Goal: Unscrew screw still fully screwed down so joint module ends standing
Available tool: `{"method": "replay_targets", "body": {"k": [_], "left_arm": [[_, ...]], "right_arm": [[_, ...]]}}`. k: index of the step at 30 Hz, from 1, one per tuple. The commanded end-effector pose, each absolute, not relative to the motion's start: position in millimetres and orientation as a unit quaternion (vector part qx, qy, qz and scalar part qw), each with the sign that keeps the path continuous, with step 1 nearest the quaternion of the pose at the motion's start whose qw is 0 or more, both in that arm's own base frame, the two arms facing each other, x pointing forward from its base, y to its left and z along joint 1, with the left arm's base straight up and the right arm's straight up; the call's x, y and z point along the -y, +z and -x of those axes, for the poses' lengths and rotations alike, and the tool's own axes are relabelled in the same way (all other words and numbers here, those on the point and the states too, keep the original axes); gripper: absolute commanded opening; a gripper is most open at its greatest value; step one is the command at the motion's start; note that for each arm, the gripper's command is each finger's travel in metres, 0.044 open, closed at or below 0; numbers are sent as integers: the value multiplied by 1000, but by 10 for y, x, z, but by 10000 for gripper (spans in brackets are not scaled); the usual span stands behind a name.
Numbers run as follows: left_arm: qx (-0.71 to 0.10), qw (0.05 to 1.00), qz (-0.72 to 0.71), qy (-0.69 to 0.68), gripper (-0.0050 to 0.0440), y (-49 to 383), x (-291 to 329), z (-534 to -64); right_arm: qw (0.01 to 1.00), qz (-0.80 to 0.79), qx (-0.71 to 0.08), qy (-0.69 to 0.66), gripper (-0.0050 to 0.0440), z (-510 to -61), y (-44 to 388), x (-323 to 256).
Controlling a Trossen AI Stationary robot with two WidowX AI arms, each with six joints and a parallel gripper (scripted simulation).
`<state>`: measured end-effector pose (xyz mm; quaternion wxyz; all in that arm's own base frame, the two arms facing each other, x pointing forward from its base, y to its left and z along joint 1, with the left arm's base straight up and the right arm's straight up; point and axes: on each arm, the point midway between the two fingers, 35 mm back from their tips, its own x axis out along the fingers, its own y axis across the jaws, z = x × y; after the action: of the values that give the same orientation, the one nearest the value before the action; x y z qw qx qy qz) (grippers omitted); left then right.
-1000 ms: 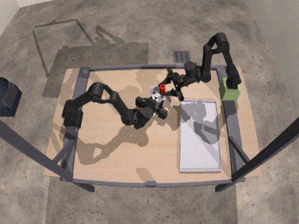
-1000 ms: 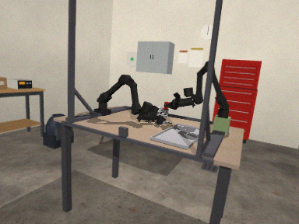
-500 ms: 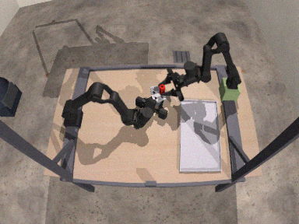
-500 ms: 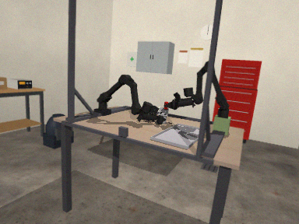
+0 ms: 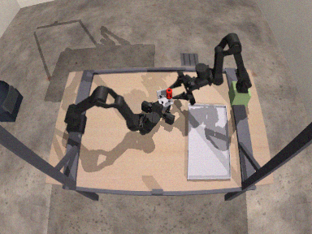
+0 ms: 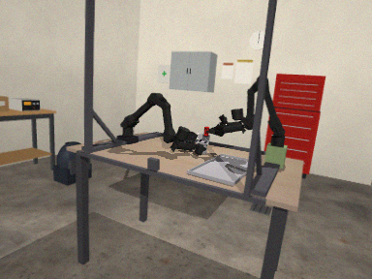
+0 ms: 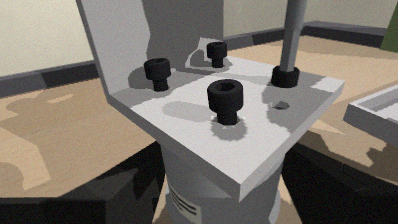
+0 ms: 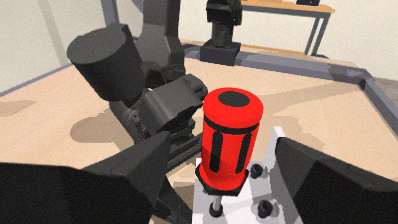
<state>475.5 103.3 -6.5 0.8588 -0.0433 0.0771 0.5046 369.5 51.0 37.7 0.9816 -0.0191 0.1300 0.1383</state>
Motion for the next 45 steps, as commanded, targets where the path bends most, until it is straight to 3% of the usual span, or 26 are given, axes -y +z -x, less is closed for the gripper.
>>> {"method": "replay_targets", "body": {"k": [1, 45], "left_arm": [[-65, 859, 51, 505, 245, 42, -1049, -4798], [-65, 859, 51, 505, 245, 42, -1049, -4798]], "right_arm": [[984, 21, -113, 137, 280, -3702, 499, -487], [984, 21, -116, 137, 280, -3271, 591, -363]]}}
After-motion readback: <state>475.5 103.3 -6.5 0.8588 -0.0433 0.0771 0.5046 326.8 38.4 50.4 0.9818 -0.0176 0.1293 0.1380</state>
